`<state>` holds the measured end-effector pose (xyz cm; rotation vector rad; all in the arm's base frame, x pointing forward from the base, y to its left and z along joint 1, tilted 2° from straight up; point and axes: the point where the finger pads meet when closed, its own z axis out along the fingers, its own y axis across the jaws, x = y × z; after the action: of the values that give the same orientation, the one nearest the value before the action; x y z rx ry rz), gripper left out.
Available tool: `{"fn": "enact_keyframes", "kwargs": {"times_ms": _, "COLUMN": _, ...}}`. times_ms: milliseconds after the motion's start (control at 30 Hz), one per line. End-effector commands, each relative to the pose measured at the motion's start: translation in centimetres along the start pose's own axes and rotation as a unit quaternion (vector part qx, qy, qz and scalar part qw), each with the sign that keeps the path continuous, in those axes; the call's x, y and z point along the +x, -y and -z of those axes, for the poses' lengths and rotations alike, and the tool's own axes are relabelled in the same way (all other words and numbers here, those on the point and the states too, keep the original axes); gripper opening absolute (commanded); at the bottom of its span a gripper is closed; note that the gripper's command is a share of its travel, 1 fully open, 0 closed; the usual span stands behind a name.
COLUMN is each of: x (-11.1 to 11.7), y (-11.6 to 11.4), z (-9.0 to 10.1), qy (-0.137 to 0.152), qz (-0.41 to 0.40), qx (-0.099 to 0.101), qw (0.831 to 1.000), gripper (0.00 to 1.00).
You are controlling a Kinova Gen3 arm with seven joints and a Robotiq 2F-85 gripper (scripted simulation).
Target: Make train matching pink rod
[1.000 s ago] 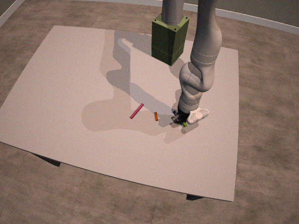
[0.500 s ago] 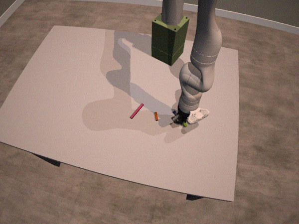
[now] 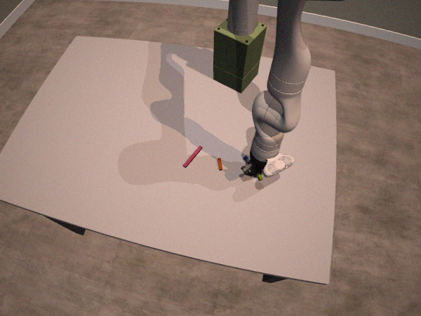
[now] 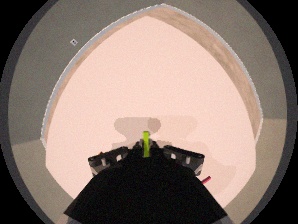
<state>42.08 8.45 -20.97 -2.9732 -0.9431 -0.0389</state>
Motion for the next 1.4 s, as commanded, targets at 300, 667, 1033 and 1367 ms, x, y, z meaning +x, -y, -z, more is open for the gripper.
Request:
{"fn": "enact_keyframes", "kwargs": {"times_ms": 300, "x": -0.02, "y": -0.02, "z": -0.13, "qy": 0.0, "qz": 0.0, "qx": 0.0, "qw": 1.0, "gripper": 0.05}}
{"fn": "enact_keyframes", "kwargs": {"times_ms": 667, "x": -0.02, "y": -0.02, "z": -0.13, "qy": 0.0, "qz": 0.0, "qx": 0.0, "qw": 1.0, "gripper": 0.05}}
{"fn": "enact_keyframes", "kwargs": {"times_ms": 1033, "x": -0.02, "y": -0.02, "z": -0.13, "qy": 0.0, "qz": 0.0, "qx": 0.0, "qw": 1.0, "gripper": 0.05}}
{"fn": "enact_keyframes", "kwargs": {"times_ms": 1367, "x": -0.02, "y": -0.02, "z": -0.13, "qy": 0.0, "qz": 0.0, "qx": 0.0, "qw": 1.0, "gripper": 0.12}}
